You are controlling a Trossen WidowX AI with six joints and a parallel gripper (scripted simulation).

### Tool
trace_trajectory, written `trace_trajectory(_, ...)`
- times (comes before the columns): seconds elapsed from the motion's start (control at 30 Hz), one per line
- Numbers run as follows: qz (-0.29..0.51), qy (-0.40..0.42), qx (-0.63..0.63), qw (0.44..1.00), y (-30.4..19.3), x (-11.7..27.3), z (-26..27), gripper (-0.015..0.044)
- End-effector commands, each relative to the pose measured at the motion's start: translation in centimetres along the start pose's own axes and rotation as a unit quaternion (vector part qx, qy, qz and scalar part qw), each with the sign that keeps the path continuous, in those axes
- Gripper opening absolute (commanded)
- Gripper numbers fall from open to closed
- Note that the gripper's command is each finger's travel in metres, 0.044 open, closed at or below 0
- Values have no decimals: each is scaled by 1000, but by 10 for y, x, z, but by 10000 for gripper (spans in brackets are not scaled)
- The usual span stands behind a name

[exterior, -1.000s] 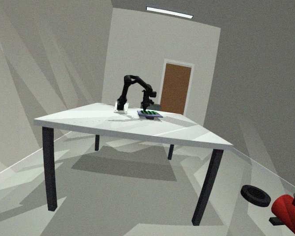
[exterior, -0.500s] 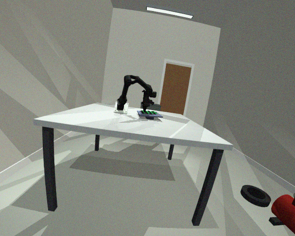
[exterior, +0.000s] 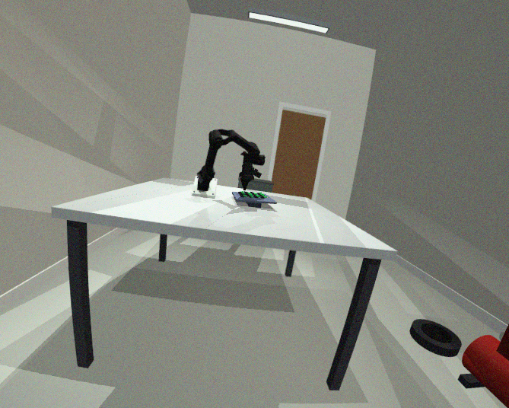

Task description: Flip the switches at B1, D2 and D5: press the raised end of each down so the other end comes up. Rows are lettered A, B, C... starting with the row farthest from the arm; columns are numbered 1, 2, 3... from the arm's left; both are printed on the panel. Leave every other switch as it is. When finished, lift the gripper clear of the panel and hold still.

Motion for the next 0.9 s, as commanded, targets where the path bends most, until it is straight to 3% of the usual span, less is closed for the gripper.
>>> trace_trajectory(0.0, -16, 6, -4, 1000, -1, 37, 0, 0)
trace_trajectory(0.17, -16, 7, -4, 1000, 5, 39, 5, 0)
trace_trajectory(0.37, -17, 8, -5, 1000, 44, 46, 48, 0)
trace_trajectory(0.87, -17, 8, -6, 1000, 45, 47, 49, 0)
Point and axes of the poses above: the point midway between the two fingers, 35 mm back from their tips, its own x axis back along the fingers, its own z axis across the jaws, y = z × x, the point moved 3 cm from there along x, back along the fingers, and after that the axes turned 6 degrees about -x, right-handed, at the moved point
